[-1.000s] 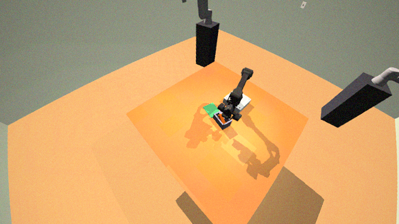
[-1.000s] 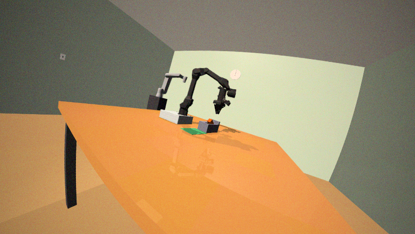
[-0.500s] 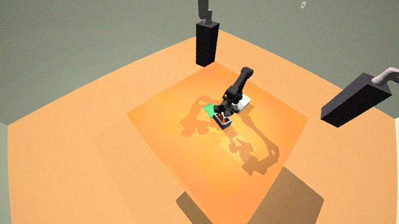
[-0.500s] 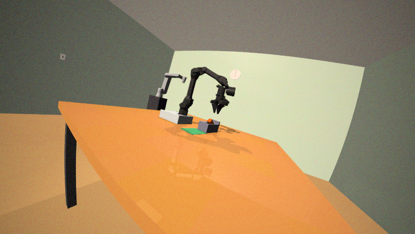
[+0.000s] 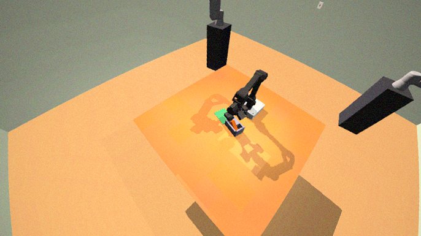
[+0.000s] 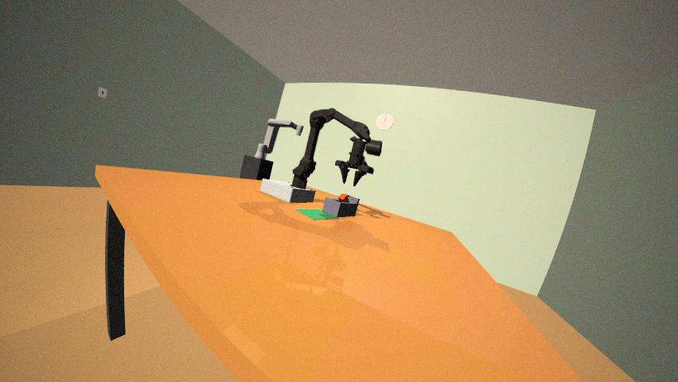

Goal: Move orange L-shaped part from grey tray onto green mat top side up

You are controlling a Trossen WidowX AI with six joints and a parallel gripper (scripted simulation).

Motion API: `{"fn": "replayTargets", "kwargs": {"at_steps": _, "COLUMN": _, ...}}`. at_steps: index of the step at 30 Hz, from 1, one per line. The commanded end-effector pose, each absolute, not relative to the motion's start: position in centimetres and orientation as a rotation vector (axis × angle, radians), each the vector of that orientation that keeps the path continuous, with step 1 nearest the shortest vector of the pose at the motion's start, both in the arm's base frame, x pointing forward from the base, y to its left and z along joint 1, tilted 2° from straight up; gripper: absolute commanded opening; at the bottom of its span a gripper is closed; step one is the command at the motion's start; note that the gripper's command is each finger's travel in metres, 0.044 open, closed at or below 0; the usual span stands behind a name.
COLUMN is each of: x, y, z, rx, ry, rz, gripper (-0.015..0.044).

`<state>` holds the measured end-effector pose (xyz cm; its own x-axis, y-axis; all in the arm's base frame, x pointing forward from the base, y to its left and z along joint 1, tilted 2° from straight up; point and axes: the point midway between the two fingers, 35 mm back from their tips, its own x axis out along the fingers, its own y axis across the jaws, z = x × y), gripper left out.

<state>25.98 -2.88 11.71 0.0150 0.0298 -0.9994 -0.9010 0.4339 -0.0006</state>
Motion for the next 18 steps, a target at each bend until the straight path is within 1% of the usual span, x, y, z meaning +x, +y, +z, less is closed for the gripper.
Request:
{"fn": "replayTargets", "kwargs": {"at_steps": 1, "x": 25.8, "y": -3.0, "z": 10.7, "rx": -0.869, "ry": 1.359, "rz": 0.900, "gripper": 0.0280}}
{"fn": "replayTargets", "kwargs": {"at_steps": 5, "x": 25.8, "y": -2.9, "z": 8.8, "rx": -0.869, "ry": 1.359, "rz": 0.900, "gripper": 0.0280}}
{"fn": "replayTargets", "kwargs": {"at_steps": 18, "x": 25.9, "y": -2.9, "z": 7.3, "rx": -0.869, "ry": 1.359, "rz": 0.900, "gripper": 0.0280}}
